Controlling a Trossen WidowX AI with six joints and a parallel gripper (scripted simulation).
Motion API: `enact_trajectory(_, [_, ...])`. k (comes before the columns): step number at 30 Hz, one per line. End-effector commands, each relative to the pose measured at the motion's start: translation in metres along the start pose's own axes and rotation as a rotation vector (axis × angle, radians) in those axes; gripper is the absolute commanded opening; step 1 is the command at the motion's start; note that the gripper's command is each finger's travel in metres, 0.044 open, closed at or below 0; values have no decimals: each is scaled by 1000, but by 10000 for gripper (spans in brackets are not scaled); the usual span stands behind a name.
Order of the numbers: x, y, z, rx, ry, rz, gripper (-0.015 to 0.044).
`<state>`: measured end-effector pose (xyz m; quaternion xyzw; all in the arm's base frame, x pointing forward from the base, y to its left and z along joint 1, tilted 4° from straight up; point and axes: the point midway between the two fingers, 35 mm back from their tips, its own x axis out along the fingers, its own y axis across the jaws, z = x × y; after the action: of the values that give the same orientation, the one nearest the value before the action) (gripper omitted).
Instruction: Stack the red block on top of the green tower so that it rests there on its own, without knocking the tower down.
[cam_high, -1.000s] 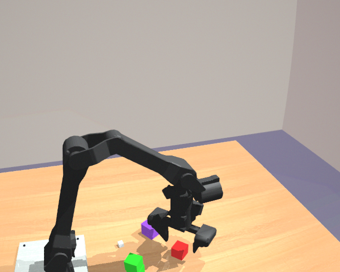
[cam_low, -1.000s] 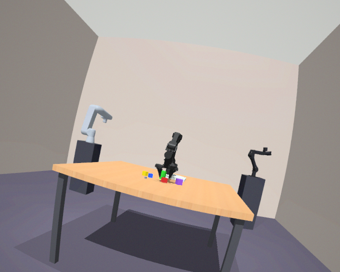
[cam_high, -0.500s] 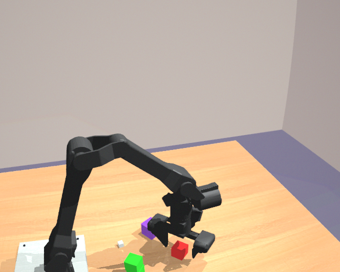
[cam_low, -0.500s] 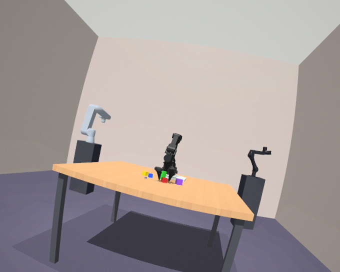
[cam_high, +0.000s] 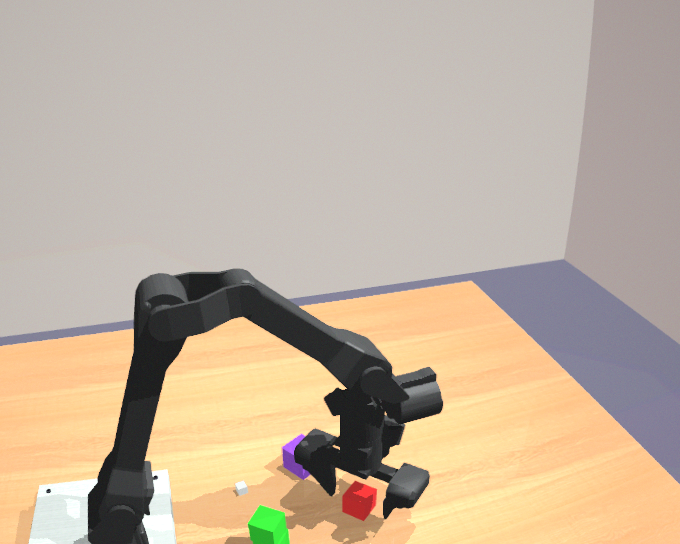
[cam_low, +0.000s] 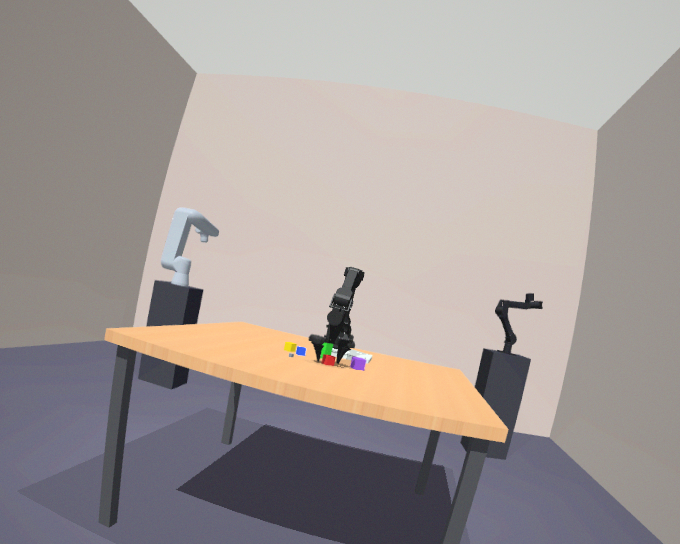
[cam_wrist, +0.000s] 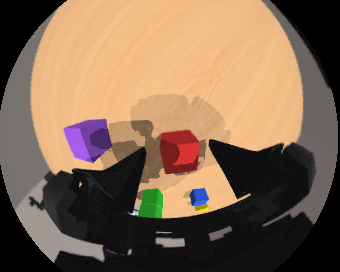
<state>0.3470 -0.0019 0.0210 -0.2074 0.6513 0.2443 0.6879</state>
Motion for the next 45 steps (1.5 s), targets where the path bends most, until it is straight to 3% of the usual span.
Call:
enact_trajectory(1, [0, 0, 1, 3, -3, 2, 387])
enact_trajectory(10, [0, 0, 1, 3, -3, 2, 151])
enact_trajectory(17, [0, 0, 1, 3, -3, 2, 105])
enact_trajectory(21, [-12, 0, 1, 3, -3, 1, 0])
enact_trajectory(45, [-116, 0, 0, 3, -3, 1, 0])
